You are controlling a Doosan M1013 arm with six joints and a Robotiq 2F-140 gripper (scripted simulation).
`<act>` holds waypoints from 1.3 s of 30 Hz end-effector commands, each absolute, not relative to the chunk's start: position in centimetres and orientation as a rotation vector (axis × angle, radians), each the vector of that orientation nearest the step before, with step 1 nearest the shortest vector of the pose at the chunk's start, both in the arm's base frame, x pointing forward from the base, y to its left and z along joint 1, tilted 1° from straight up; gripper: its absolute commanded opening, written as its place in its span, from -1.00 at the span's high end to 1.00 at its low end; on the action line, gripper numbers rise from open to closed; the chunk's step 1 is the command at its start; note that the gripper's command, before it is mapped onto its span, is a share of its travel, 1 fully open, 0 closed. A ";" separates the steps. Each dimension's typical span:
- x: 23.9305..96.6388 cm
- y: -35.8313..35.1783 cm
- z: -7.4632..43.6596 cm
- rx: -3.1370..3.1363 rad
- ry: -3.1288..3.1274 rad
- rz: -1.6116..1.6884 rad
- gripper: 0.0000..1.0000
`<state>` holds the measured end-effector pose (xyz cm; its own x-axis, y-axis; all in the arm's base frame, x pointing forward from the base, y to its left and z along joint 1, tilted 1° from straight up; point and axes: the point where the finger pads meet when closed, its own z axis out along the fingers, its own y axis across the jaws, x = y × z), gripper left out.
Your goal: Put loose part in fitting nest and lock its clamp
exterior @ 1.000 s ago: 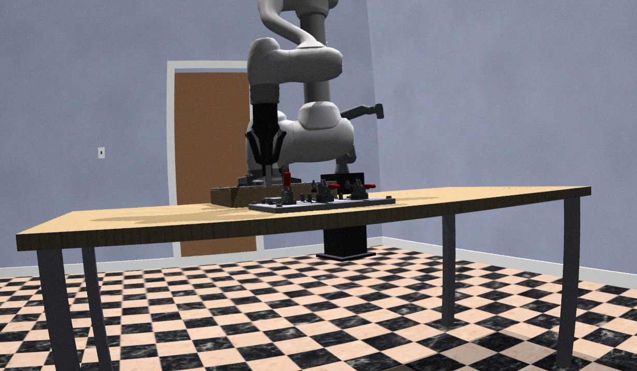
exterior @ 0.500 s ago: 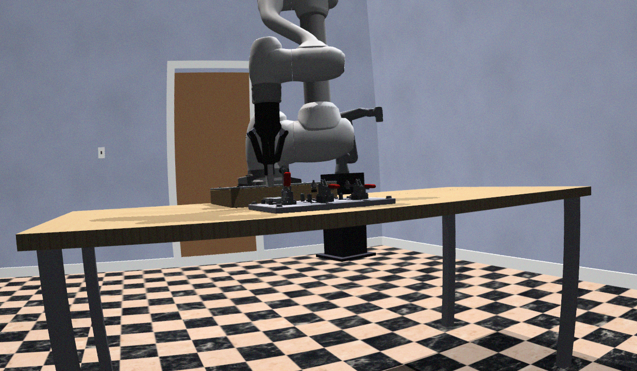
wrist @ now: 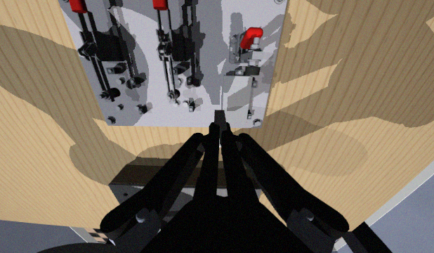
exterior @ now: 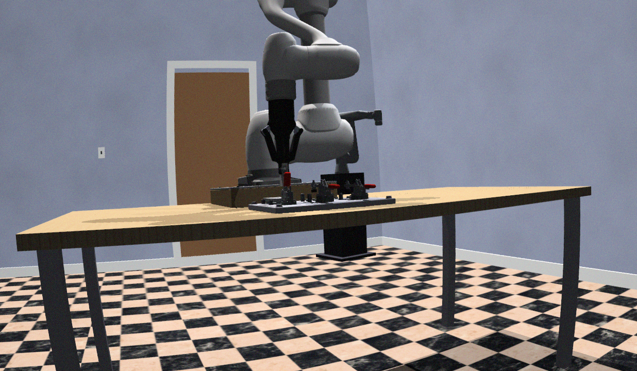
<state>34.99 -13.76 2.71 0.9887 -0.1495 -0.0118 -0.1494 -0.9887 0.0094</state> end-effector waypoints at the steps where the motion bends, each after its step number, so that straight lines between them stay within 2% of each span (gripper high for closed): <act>1: 36.8 -13.1 2.8 3.126 -0.244 -0.016 0.80; 39: 37.0 -13.0 -0.7 3.126 -0.244 -0.016 0.80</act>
<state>37.17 -13.24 -0.45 0.9884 -0.1518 -0.0101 -0.1517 -0.9884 0.0090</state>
